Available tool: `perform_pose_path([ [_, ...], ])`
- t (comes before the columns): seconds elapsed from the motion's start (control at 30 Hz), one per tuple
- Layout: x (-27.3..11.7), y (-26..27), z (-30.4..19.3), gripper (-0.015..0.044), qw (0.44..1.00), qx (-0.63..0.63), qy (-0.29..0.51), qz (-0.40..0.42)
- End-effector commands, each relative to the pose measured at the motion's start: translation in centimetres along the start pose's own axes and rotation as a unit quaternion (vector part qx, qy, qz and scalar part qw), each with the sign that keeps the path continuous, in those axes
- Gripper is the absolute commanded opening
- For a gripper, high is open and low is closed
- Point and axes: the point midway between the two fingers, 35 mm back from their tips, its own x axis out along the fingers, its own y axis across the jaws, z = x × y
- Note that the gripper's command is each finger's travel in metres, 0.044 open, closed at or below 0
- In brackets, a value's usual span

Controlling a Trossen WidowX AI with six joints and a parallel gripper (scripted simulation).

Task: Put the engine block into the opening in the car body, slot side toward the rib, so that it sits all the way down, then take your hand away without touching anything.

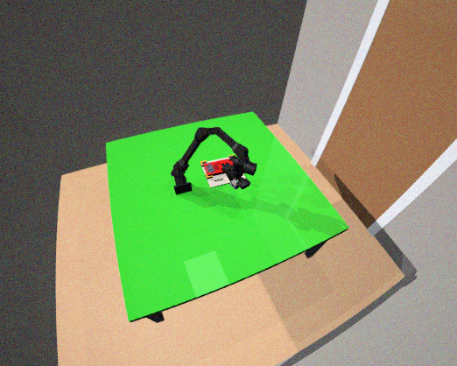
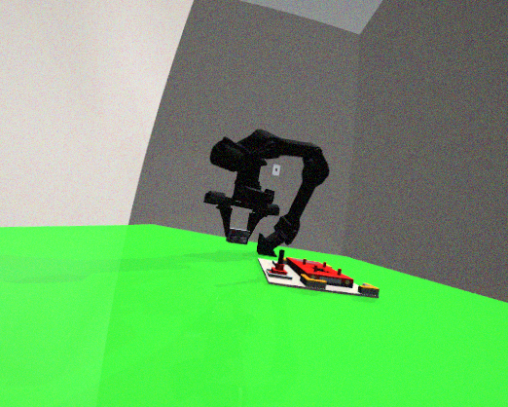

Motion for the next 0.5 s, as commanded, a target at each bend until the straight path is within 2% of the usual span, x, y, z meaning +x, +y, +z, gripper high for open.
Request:
perform_pose_path([
  [0.0,-1.8,0.0,-0.1,0.0,1.0,-0.002,-0.002,-0.006],
  [0.47,-6.3,0.7,-0.5,0.0,1.0,-0.001,-0.002,-0.005],
])
